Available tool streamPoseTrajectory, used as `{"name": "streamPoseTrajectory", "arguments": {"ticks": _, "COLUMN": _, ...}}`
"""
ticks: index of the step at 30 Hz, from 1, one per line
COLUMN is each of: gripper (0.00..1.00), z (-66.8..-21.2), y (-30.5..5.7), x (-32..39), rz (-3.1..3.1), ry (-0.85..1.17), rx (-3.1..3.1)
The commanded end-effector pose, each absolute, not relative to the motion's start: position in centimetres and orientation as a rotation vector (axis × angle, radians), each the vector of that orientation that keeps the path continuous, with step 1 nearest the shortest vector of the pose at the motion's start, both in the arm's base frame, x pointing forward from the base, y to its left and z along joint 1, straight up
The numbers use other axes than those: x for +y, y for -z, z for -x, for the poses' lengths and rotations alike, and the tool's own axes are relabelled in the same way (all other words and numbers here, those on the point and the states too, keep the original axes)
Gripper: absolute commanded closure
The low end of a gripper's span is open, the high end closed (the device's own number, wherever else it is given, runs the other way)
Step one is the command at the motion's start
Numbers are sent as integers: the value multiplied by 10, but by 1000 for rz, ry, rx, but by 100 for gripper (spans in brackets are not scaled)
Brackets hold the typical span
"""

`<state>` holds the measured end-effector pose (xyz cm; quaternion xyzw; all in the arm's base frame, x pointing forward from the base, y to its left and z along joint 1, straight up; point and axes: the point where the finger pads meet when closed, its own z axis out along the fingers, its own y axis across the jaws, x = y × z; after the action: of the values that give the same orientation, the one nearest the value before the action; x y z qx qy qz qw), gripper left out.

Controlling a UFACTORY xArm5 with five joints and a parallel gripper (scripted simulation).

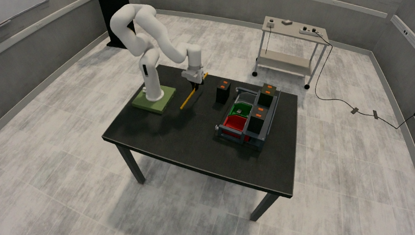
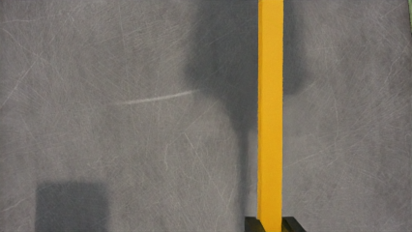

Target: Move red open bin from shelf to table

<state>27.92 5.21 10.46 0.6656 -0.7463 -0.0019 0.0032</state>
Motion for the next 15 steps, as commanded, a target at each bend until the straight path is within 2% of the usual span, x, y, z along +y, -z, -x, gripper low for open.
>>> {"name": "streamPoseTrajectory", "arguments": {"ticks": 1, "gripper": 100, "z": -281, "y": -101, "x": 52, "rz": -2090, "ry": 5, "rx": -2343}}
{"name": "streamPoseTrajectory", "arguments": {"ticks": 15, "gripper": 100, "z": -280, "y": -87, "x": 52, "rz": -2090, "ry": 5, "rx": -2343}}
